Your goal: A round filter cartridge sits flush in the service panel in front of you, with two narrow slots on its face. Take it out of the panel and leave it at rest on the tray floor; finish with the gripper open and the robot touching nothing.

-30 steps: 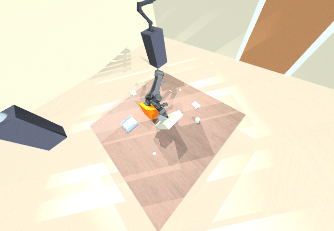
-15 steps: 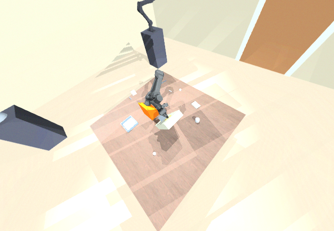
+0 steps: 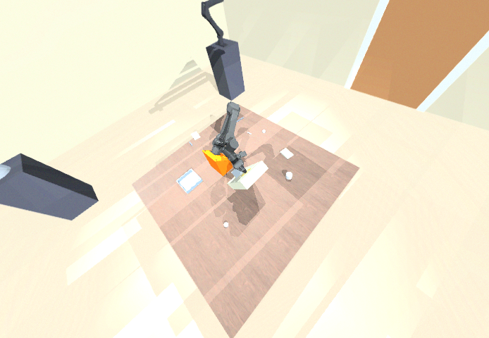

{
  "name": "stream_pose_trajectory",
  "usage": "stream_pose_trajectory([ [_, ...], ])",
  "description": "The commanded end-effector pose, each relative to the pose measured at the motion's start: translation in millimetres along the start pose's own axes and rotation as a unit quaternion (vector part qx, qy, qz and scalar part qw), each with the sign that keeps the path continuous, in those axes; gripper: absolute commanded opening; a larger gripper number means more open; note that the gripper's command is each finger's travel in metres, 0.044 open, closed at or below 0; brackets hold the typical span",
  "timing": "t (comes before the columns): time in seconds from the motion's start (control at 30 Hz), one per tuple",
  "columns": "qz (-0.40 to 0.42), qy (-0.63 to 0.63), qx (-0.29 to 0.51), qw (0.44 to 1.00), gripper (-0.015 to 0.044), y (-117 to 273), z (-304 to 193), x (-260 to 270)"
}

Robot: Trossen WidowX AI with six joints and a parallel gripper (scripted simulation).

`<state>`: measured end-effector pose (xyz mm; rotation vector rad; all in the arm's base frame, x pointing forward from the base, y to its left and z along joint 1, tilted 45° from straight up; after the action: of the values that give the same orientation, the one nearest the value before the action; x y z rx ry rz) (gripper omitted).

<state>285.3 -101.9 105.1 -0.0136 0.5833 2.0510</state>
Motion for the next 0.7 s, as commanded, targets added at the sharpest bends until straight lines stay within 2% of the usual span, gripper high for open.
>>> stream_pose_trajectory([
  [0.0,0.002,-0.001,0.004,1.0,0.0101,-5.0,-1.0,0.7],
  [0.13,0.002,-0.001,0.004,1.0,0.0101,-5.3,-1.0,0.7],
  [0.43,0.0,-0.001,0.0,1.0,0.0041,-0.4,-0.1,0.0],
  [0.5,0.0,-0.001,0.0,1.0,0.0,-0.4,-0.1,0.0],
  [0.67,0.001,-0.033,0.002,0.999,0.0,-2.8,-0.5,0.3],
])
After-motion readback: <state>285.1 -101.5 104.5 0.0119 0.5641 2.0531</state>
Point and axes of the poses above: the point midway between the two fingers, 35 mm back from their tips, its own y axis back along the fingers, its own x axis across the jaws, z = x × y, the point moved 7 cm from there along y, back along the fingers, and after that the axes turned 5 degrees about -y, right-handed, at the moved point
